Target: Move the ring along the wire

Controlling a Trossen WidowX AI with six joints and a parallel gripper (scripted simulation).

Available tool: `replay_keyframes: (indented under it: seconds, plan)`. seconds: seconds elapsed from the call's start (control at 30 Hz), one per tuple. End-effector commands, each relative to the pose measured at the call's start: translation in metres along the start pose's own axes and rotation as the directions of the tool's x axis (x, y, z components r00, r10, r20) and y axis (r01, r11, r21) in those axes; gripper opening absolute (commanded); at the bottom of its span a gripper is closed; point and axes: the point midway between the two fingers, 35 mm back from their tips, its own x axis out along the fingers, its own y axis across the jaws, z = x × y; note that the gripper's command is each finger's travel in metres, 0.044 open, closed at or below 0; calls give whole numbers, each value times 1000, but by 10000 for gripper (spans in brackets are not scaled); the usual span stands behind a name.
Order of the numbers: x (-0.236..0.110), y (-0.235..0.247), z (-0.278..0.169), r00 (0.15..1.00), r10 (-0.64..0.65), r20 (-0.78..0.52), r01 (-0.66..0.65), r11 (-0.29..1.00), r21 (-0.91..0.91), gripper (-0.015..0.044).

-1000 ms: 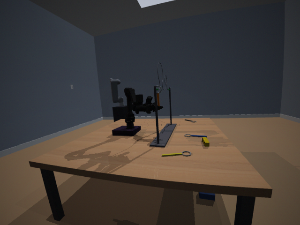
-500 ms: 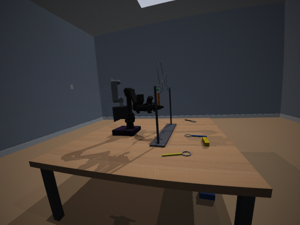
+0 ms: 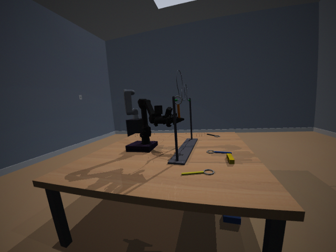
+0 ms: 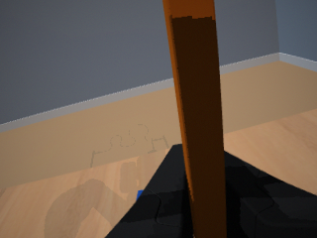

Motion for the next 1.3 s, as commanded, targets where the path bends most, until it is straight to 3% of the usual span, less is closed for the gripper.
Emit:
replay_keyframes:
  seconds: [0.0,0.53,1.27]
  plan:
    - [-1,11,0,1000,-4,2,4,999,51,-150]
    - [-1,62,10,1000,-2,3,1,944,330,-150]
    - [-25,103,34,983,107,-151,1,814,581,-150]
